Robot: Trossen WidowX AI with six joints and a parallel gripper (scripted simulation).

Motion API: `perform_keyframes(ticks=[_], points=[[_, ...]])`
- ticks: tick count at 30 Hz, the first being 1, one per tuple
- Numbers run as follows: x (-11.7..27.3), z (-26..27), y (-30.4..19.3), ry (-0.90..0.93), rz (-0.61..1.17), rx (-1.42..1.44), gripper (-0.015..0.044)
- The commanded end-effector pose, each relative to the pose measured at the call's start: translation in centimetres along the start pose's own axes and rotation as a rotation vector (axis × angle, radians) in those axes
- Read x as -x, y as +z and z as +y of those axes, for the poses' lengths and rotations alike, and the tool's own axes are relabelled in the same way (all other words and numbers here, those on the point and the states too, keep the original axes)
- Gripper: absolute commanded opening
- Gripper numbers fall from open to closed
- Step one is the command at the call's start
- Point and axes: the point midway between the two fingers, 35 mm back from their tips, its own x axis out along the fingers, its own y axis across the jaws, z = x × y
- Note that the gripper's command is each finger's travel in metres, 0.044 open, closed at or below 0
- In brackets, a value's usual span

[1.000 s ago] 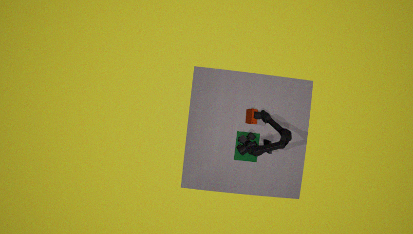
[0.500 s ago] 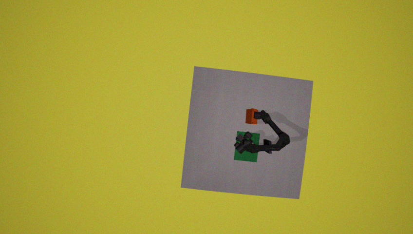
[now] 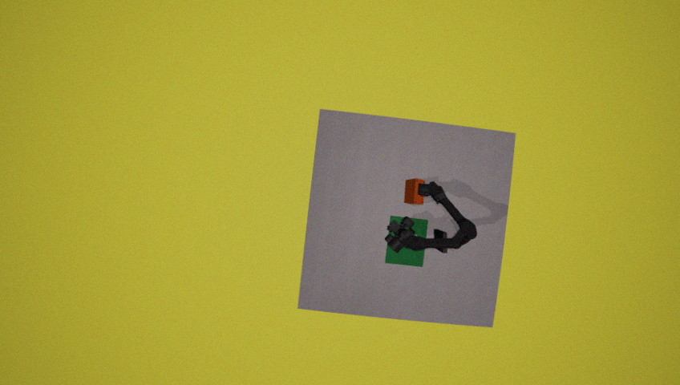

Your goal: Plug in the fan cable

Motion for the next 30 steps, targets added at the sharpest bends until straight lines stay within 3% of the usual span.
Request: perform_keyframes(ticks=[1, 28, 30], points=[[-1.0, -0.3, 0.1, -0.01, 0.004, -0.011, 0.044], [-4.1, -0.5, 0.1, -0.013, 0.006, -0.011, 0.044], [-4.0, -0.3, 0.0, -0.008, 0.003, -0.003, 0.0387]])
